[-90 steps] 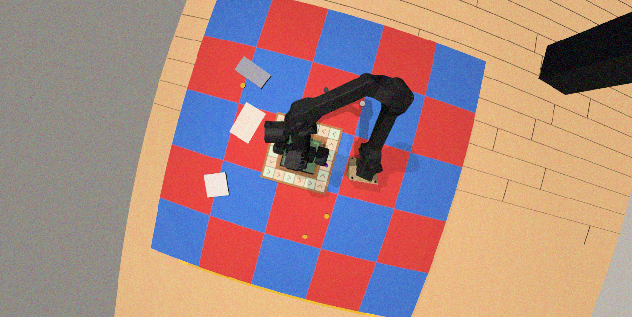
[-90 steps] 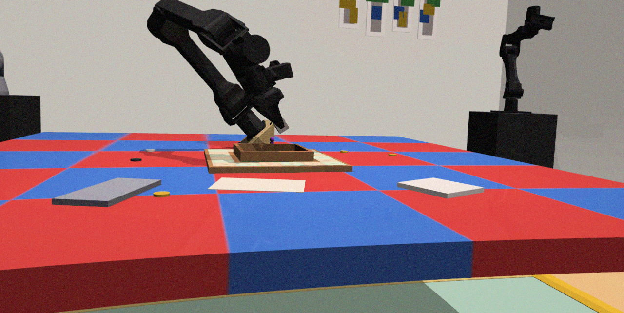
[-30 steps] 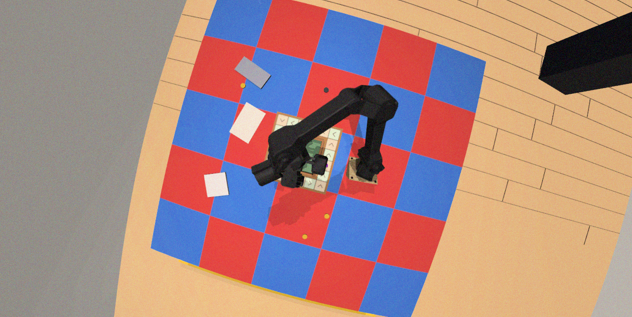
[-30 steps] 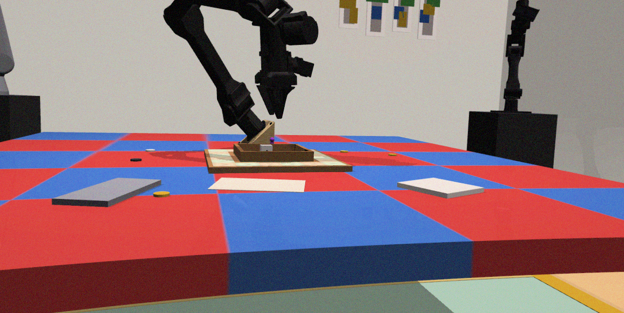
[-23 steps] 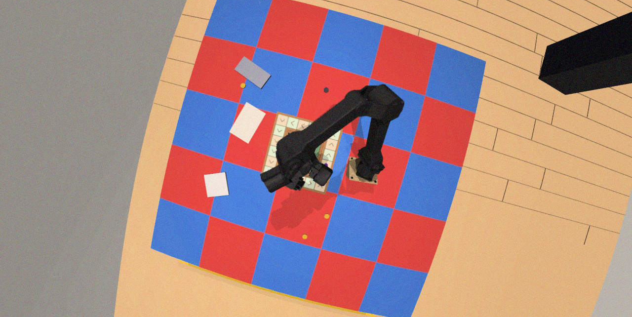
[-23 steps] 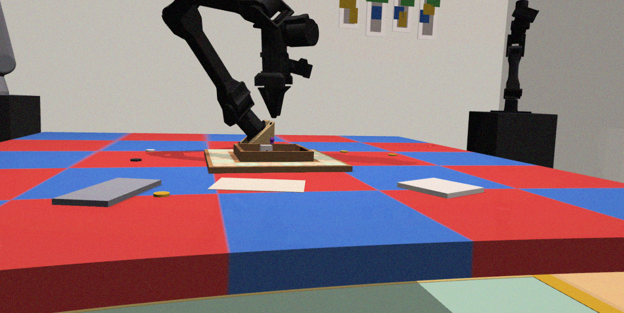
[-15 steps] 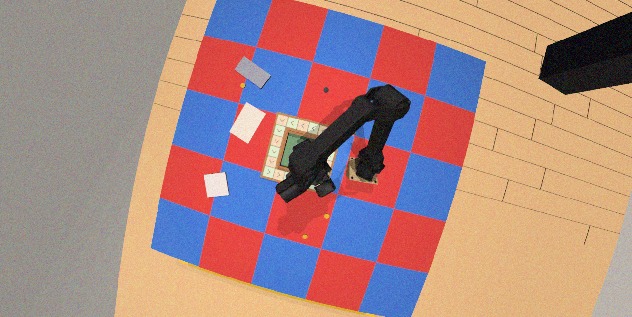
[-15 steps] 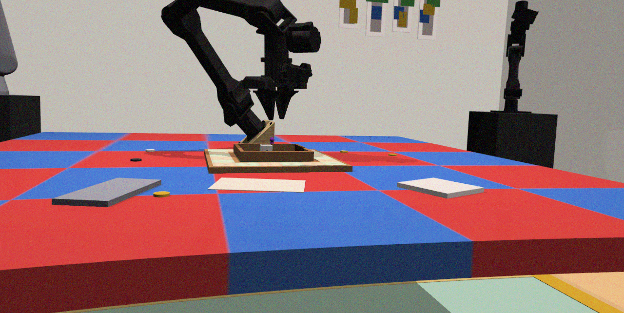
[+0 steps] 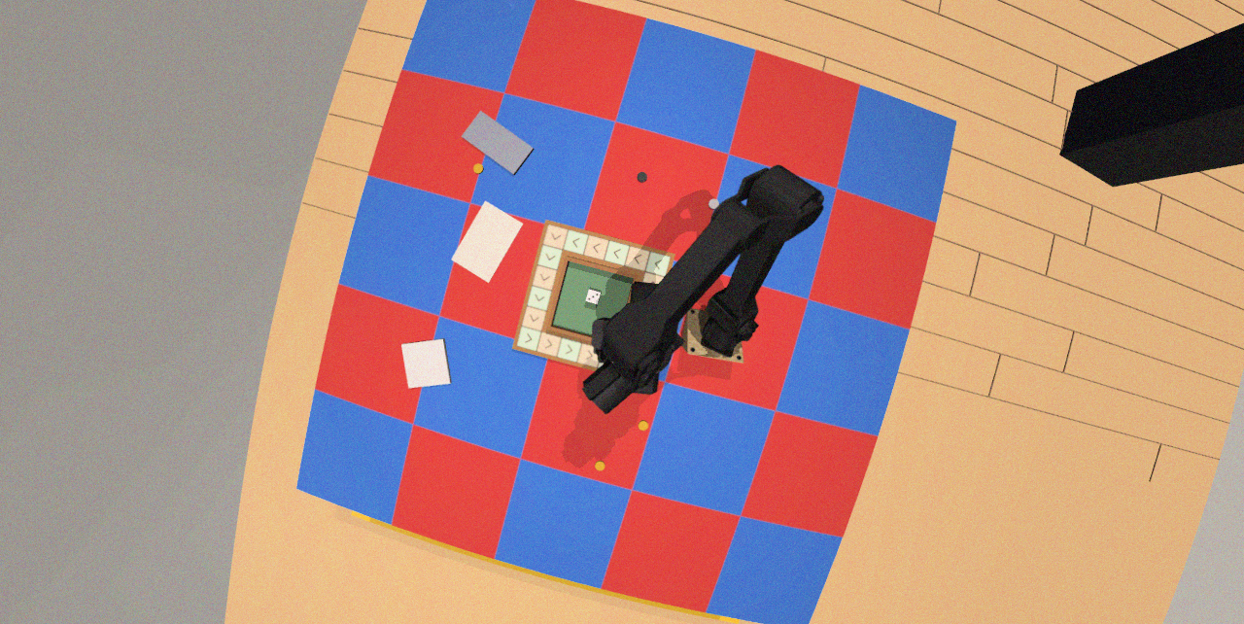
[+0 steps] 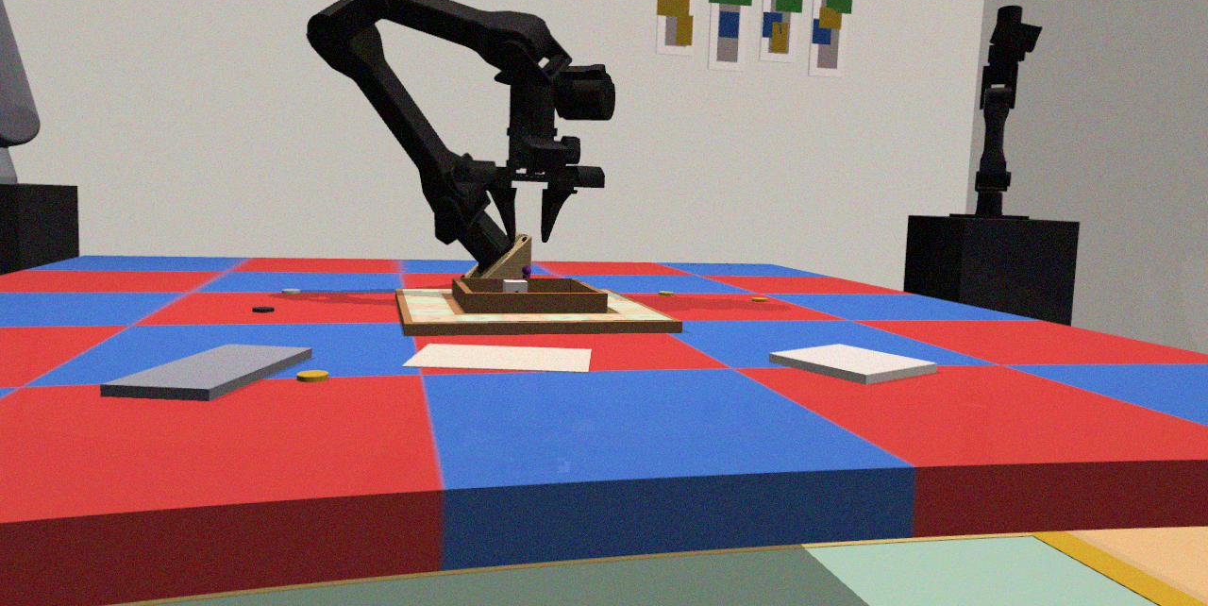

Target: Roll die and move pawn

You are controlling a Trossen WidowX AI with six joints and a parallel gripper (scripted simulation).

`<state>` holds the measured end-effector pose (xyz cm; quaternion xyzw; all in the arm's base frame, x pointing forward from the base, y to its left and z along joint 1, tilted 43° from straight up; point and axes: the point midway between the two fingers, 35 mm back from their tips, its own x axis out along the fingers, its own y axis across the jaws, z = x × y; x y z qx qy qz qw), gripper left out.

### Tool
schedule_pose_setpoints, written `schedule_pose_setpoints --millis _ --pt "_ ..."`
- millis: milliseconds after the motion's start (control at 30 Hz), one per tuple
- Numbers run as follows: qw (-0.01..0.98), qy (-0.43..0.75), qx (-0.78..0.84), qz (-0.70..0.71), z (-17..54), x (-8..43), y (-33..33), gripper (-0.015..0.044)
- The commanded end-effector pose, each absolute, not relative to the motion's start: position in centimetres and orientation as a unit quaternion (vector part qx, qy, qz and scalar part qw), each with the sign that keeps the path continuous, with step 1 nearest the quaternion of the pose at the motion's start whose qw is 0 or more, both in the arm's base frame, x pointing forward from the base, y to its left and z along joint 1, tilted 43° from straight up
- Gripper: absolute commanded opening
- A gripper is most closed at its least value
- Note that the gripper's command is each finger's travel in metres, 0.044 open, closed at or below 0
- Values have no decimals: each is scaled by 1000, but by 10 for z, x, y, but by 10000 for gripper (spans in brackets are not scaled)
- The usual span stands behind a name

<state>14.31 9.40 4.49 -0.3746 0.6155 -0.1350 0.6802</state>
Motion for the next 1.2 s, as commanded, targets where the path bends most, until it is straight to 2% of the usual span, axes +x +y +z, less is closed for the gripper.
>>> schedule_pose_setpoints --millis 0,1100,1167 --pt "683 616 -368 -138 44 141 92 200" --pt "683 615 -369 -139 4 152 56 200" --pt "683 615 -369 -139 4 152 56 147"
